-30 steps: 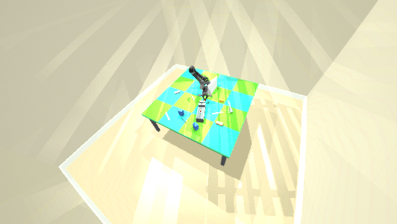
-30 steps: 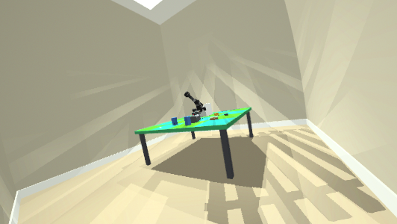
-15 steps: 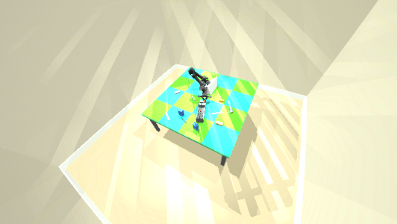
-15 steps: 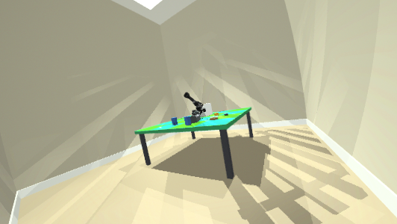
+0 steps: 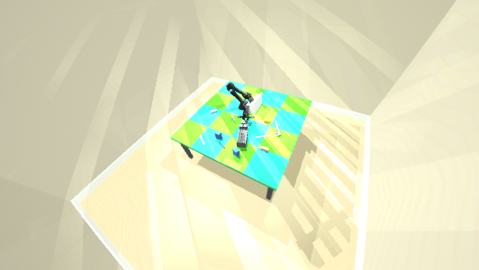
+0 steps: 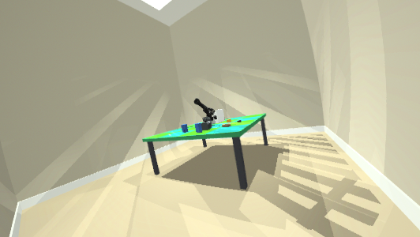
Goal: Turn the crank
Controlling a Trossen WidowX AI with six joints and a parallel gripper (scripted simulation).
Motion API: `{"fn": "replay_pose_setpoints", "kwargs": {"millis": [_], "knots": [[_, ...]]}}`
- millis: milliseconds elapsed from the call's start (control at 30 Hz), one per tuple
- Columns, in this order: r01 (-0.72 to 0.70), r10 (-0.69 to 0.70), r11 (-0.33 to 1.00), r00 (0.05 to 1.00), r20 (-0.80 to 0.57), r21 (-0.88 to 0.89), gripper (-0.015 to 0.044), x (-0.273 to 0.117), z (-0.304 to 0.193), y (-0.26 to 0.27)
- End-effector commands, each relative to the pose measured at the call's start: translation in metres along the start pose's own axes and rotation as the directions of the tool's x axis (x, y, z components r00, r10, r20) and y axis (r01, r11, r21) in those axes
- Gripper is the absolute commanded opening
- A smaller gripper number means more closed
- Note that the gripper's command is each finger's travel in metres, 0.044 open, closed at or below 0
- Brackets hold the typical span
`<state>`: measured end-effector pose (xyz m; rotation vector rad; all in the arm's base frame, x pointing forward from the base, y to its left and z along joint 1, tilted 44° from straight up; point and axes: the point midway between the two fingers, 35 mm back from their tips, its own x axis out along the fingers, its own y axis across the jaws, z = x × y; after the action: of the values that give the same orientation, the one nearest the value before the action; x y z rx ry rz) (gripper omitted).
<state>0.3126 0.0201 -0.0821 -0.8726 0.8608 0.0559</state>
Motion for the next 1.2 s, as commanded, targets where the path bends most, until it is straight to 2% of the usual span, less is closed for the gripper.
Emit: {"fn": "replay_pose_setpoints", "kwargs": {"millis": [0, 1167], "knots": [[0.010, -0.010, 1.000, 1.000, -0.007, 0.009, 0.0000, 0.003, -0.003, -0.009], [0.010, -0.010, 1.000, 1.000, -0.007, 0.009, 0.0000, 0.002, -0.002, -0.021]]}}
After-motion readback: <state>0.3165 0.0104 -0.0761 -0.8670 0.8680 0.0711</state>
